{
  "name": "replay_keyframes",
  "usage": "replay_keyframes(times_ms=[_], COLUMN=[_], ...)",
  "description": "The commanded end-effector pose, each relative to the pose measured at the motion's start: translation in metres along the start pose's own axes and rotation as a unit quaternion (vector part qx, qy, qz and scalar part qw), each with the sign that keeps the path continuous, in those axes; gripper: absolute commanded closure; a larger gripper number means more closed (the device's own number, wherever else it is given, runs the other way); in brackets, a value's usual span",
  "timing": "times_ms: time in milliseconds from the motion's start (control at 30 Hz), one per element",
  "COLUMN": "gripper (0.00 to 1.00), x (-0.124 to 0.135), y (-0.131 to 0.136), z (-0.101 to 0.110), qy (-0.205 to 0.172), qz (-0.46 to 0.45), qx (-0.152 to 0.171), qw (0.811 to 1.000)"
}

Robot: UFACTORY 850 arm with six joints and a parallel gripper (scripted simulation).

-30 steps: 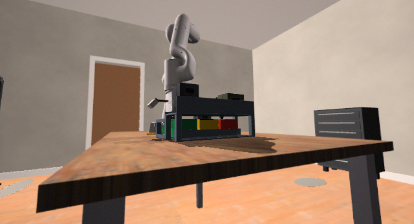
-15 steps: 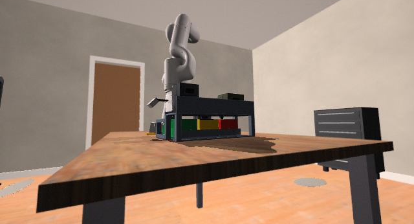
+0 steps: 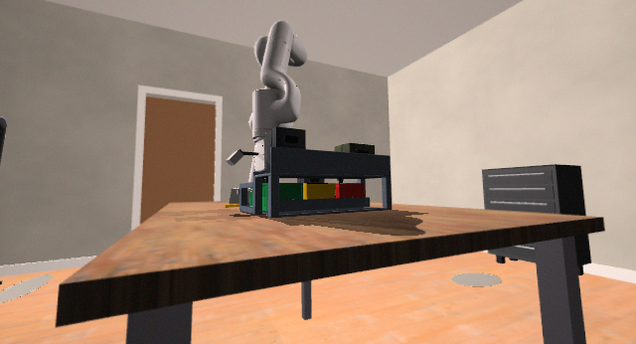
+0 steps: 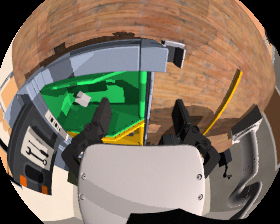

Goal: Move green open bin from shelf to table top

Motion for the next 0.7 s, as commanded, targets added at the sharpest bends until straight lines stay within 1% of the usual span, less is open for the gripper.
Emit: replay_keyframes(times_ms=[0,200,600,667], gripper=[0.00,0.00,0.00,0.00], x=[0.000,0.000,0.000,0.000], y=[-0.001,-0.001,-0.001,-0.001], z=[0.001,-0.009,-0.009,-0.013], qy=[0.000,0.000,0.000,0.000], qz=[0.000,0.000,0.000,0.000], qx=[-0.001,-0.001,-0.001,-0.001], qw=[1.000,1.000,1.000,1.000])
Point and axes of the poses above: the point where the finger pads meet when closed, its own z axis back along the fingers, its own y axis across the jaws, x = y × z, the point moved 8 cm from there along z, back along the fingers, and after that the axes turned 10 degrees about -z, right-handed, at the moved point
